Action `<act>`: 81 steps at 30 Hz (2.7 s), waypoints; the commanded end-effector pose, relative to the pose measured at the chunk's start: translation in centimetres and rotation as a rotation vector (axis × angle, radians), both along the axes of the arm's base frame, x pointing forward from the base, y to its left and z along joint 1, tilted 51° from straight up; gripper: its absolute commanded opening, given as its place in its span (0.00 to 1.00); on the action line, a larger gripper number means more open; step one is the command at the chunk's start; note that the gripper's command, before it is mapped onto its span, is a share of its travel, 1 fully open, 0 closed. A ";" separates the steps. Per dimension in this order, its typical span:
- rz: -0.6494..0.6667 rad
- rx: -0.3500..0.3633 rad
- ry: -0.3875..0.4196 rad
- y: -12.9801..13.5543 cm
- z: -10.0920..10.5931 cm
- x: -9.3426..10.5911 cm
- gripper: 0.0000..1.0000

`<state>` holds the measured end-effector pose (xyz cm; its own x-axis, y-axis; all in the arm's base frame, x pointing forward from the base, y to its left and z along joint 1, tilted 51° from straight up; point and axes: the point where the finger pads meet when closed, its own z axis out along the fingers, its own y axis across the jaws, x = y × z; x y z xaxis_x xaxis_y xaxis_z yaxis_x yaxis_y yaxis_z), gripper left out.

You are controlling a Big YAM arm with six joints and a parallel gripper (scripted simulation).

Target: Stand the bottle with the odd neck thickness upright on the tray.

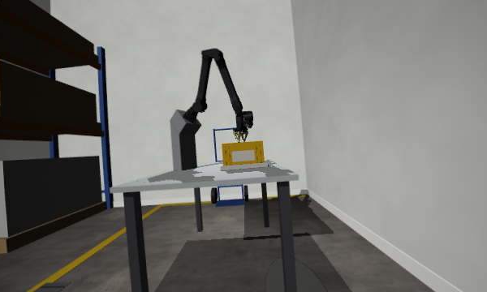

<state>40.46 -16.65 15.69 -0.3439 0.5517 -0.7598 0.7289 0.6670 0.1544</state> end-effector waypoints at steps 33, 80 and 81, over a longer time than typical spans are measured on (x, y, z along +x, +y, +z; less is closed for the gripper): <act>-0.006 -0.006 -0.006 -0.6 0.2 0.0 0.61; -0.003 -0.009 -0.008 -2.2 -1.5 2.2 0.61; -0.003 -0.009 -0.008 -2.2 -1.5 2.2 0.61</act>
<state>42.12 -18.09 13.77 -0.3453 0.5514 -0.7594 0.7286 0.6676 0.1535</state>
